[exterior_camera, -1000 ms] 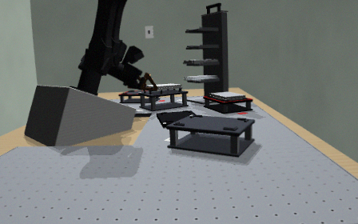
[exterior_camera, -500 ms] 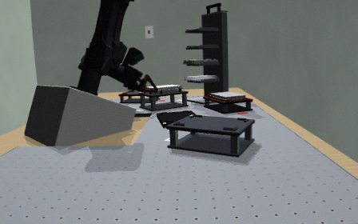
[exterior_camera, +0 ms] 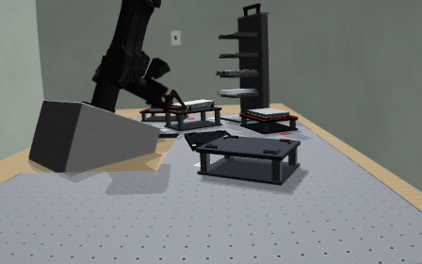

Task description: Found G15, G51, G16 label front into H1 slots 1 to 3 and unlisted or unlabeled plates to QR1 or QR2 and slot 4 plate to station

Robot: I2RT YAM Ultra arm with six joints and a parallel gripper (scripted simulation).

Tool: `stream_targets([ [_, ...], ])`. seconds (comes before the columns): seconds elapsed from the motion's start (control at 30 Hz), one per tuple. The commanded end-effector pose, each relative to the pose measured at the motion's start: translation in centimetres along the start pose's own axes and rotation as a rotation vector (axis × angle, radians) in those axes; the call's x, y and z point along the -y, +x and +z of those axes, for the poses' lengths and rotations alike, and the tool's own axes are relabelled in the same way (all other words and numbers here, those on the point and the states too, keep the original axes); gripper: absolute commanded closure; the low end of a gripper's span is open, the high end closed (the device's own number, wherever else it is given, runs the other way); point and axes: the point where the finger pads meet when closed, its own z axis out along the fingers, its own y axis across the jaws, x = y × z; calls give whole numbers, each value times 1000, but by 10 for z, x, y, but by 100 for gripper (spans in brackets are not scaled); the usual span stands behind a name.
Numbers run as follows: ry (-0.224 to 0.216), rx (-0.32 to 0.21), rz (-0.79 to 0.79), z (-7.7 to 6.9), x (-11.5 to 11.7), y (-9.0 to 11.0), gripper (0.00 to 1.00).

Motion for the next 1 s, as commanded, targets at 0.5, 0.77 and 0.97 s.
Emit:
stream_targets([
  [0.5,-7,17,18,2,-2,-2,7],
  [0.77,-7,17,18,2,-2,-2,0],
  [0.97,-7,17,18,2,-2,-2,0],
])
